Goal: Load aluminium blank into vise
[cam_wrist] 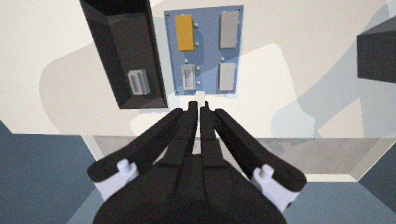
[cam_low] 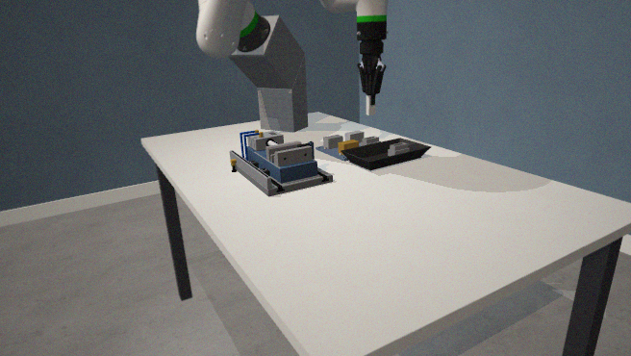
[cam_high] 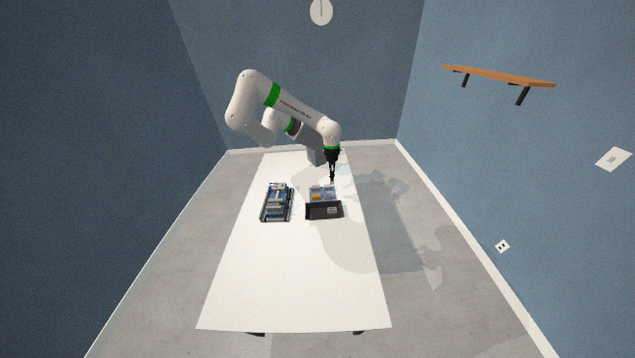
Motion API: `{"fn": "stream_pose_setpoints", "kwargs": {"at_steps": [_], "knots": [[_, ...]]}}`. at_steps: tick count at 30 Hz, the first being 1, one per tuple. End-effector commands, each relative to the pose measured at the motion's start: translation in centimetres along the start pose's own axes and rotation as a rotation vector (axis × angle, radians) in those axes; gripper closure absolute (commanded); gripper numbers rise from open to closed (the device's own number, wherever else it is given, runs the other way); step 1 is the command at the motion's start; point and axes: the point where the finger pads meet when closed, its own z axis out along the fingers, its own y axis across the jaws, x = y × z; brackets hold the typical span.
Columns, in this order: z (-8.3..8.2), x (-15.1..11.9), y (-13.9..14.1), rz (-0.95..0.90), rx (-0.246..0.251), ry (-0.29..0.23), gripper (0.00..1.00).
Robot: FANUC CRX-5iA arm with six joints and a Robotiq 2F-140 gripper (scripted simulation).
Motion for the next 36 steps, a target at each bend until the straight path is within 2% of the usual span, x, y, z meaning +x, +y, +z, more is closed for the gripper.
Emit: {"fn": "stream_pose_setpoints", "kwargs": {"at_steps": [1, 10, 36], "knots": [[-0.1, 0.0, 0.0, 0.000, 0.000, 0.000, 1.00], [-0.9, 0.0, 0.0, 0.000, 0.000, 0.000, 1.00], [-6.6, 0.0, 0.0, 0.000, 0.000, 0.000, 1.00]]}}
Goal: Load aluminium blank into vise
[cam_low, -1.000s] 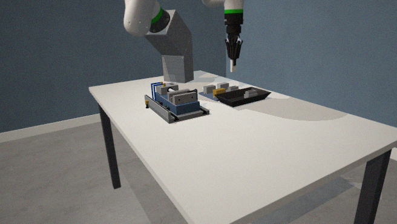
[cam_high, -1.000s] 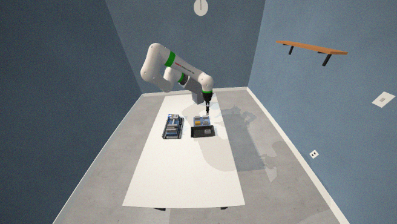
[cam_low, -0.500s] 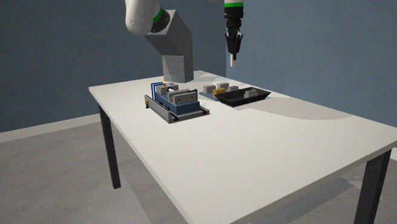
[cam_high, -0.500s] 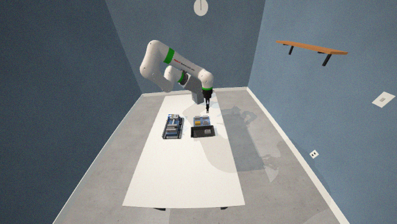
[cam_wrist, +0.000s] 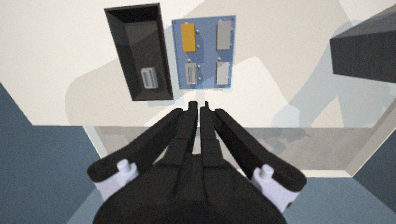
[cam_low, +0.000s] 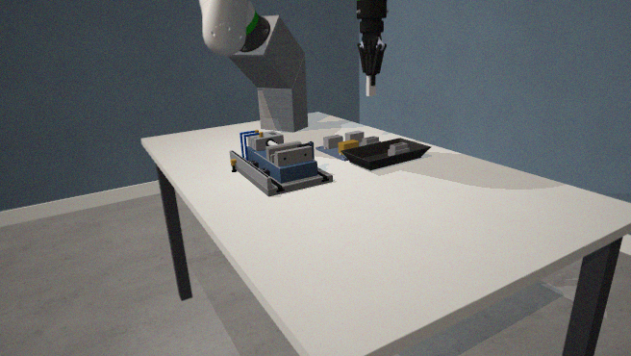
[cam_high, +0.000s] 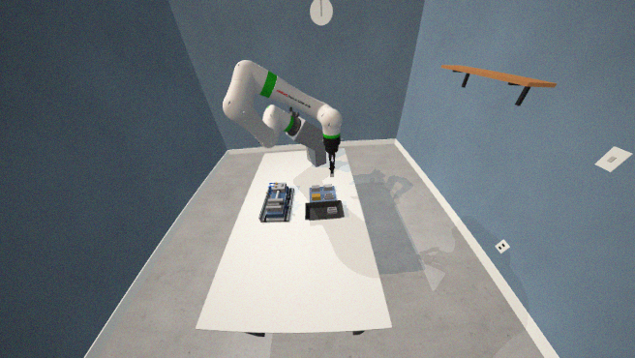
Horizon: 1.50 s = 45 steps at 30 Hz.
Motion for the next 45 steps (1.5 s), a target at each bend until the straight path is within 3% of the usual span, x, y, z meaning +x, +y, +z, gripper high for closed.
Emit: {"fn": "stream_pose_setpoints", "kwargs": {"at_steps": [1, 11, 14, 18, 20, 21, 27, 45], "knots": [[-0.3, 0.0, 0.0, 0.000, 0.000, 0.000, 1.00], [-0.5, -0.1, -0.2, 0.000, 0.000, -0.001, 1.00], [-0.8, -1.1, -4.6, -0.002, 0.000, -0.006, 1.00], [-0.9, -1.5, -8.5, -0.002, 0.001, -0.007, 1.00], [-0.9, -1.5, -8.5, -0.002, 0.001, -0.007, 1.00], [-0.8, -1.5, -11.5, -0.002, 0.002, -0.006, 1.00], [-0.6, -0.8, -16.8, 0.001, 0.003, 0.000, 1.00], [0.1, -0.8, -16.9, 0.001, 0.003, 0.000, 1.00]]}}
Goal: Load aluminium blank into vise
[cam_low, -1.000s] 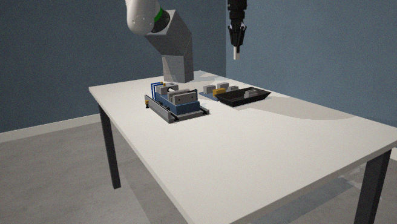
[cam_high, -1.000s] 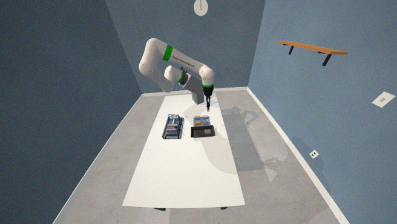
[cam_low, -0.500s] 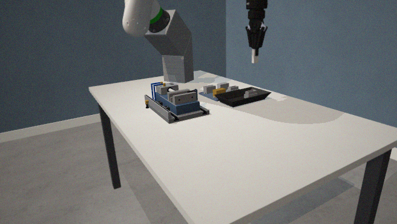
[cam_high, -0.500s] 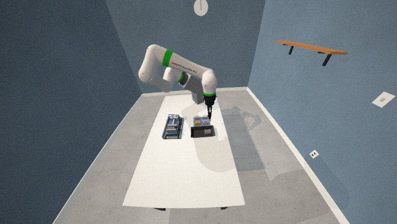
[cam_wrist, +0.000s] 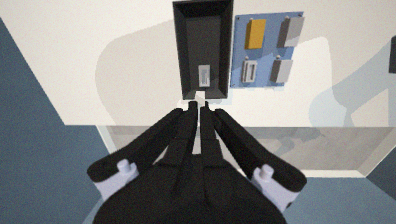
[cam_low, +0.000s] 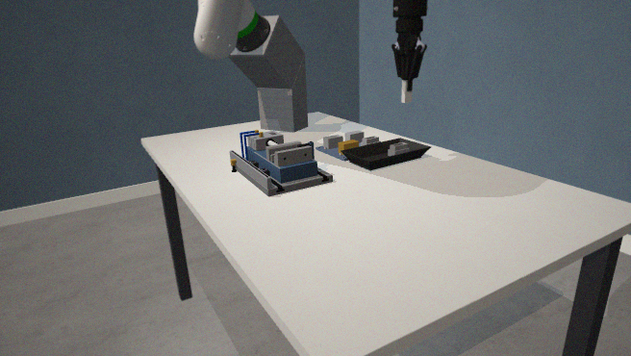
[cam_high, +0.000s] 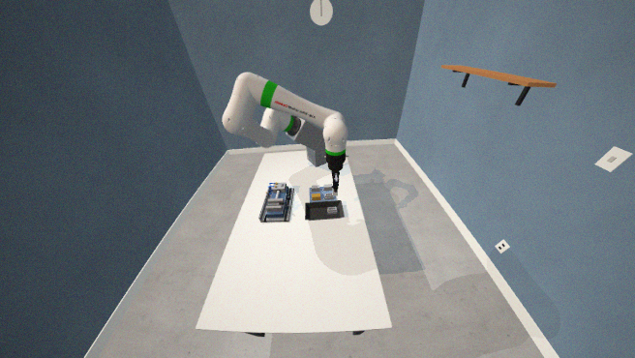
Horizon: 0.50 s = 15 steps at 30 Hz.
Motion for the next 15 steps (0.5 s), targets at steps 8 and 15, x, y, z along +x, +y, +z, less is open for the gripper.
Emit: {"fn": "stream_pose_setpoints", "kwargs": {"at_steps": [8, 15], "knots": [[1.2, 0.0, 0.0, 0.000, 0.000, 0.000, 1.00], [2.3, 0.0, 0.0, 0.000, 0.000, 0.000, 1.00]]}}
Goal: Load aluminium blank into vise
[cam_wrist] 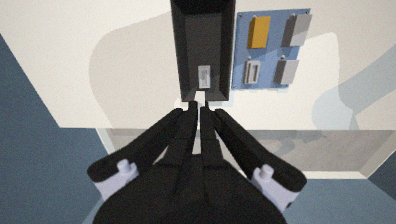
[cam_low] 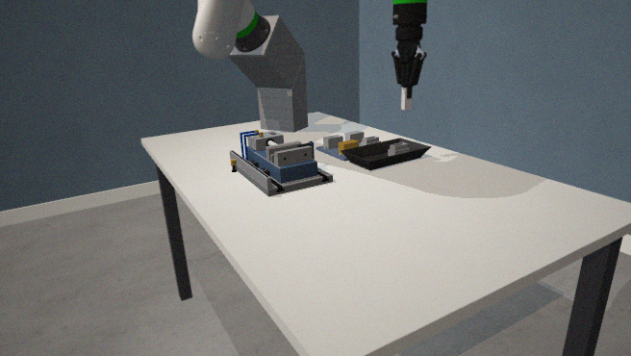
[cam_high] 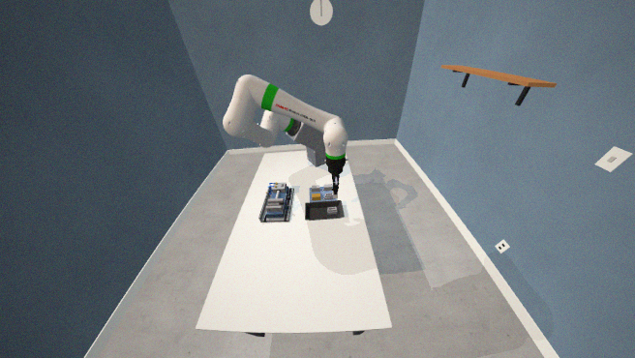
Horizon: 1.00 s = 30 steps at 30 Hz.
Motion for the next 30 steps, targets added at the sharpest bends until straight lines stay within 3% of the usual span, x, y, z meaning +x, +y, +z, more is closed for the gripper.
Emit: {"fn": "stream_pose_setpoints", "kwargs": {"at_steps": [1, 19, 30], "knots": [[0.5, 0.0, 0.0, 0.000, 0.000, 0.000, 1.00], [3.2, 0.0, 0.0, 0.000, 0.000, 0.000, 1.00], [3.8, 0.0, 0.0, 0.000, 0.000, 0.000, 1.00]]}}
